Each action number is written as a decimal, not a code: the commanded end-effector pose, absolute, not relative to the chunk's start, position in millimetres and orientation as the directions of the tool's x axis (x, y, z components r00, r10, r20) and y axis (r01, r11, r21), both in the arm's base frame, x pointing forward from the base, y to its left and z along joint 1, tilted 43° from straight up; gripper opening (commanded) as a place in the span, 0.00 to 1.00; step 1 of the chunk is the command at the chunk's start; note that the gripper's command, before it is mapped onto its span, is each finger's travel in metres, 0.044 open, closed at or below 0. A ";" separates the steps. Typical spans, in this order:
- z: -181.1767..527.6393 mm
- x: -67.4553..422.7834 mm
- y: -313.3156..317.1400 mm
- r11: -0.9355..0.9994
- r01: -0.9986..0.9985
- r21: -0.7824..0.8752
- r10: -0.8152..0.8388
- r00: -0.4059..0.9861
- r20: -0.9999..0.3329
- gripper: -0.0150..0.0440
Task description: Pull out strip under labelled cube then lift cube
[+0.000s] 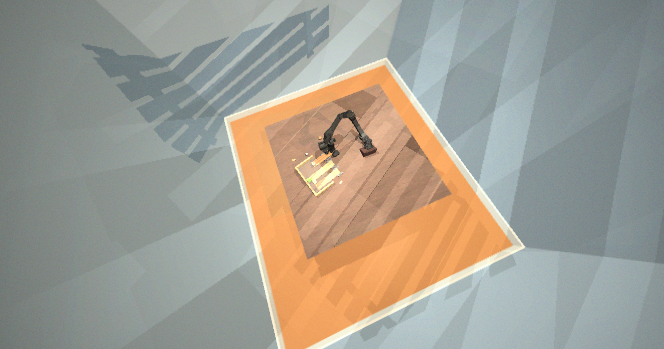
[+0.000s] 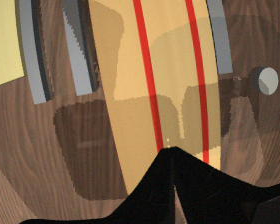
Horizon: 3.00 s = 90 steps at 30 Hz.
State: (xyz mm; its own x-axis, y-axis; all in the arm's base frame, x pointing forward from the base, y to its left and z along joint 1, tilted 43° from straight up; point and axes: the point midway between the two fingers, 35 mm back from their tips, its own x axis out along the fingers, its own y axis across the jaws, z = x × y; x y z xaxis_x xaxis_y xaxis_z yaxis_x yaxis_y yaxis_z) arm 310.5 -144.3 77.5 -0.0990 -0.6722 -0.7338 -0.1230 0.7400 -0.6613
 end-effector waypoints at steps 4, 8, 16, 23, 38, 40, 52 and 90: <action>75.9 292.5 -147.7 0.739 -0.137 -0.660 -0.674 -0.125 -0.728 0.25; 77.0 286.2 -147.8 0.739 -0.137 -0.660 -0.674 -0.125 -0.728 0.25; 79.1 274.0 -147.9 0.739 -0.138 -0.660 -0.674 -0.126 -0.728 0.25; 80.9 263.5 -148.0 0.739 -0.138 -0.660 -0.674 -0.126 -0.728 0.25; 84.8 241.3 -148.3 0.739 -0.139 -0.659 -0.674 -0.127 -0.728 0.25; 85.3 238.4 -148.3 0.739 -0.139 -0.659 -0.674 -0.127 -0.728 0.25; 87.7 225.0 -148.4 0.739 -0.140 -0.659 -0.674 -0.128 -0.728 0.25; 120.5 239.4 -118.2 0.740 -0.139 -0.658 -0.672 -0.128 -0.729 0.25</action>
